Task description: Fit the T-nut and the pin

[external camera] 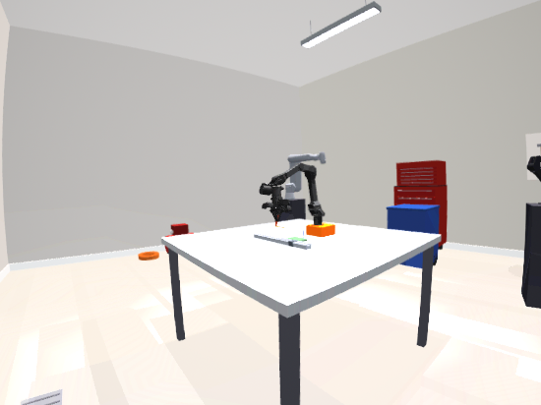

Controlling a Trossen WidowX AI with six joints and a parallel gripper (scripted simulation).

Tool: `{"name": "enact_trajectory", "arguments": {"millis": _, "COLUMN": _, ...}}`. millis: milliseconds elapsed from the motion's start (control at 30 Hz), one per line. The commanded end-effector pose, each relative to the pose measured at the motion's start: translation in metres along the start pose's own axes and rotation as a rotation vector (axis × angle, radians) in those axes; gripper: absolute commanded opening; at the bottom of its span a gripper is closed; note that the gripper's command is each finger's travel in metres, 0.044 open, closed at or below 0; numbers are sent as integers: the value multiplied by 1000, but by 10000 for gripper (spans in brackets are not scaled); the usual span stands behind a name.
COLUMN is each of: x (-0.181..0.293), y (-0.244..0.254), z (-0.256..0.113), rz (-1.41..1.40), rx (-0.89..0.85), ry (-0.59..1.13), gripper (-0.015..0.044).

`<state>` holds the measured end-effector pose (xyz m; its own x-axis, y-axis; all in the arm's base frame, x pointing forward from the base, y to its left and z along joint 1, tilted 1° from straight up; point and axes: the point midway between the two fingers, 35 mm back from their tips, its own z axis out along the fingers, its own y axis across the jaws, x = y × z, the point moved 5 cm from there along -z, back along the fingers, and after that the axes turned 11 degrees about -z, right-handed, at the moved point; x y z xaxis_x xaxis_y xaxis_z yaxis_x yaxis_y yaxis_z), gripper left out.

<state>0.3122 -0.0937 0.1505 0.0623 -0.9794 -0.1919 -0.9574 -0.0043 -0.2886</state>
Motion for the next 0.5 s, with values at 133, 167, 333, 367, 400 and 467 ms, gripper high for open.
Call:
{"name": "enact_trajectory", "arguments": {"millis": 133, "x": -1, "y": 5, "z": 0, "rz": -11, "rx": 27, "ry": -2, "gripper": -150}}
{"name": "enact_trajectory", "arguments": {"millis": 167, "x": -1, "y": 5, "z": 0, "rz": -11, "rx": 30, "ry": -1, "gripper": -150}}
{"name": "enact_trajectory", "arguments": {"millis": 333, "x": -1, "y": 6, "z": 1, "rz": -15, "rx": 46, "ry": 1, "gripper": -150}}
{"name": "enact_trajectory", "arguments": {"millis": 367, "x": -1, "y": 7, "z": 1, "rz": -15, "rx": 49, "ry": 2, "gripper": -150}}
{"name": "enact_trajectory", "arguments": {"millis": 400, "x": -1, "y": 7, "z": 1, "rz": -16, "rx": 53, "ry": 2, "gripper": -150}}
{"name": "enact_trajectory", "arguments": {"millis": 467, "x": -1, "y": 8, "z": 1, "rz": -18, "rx": 59, "ry": 3, "gripper": -150}}
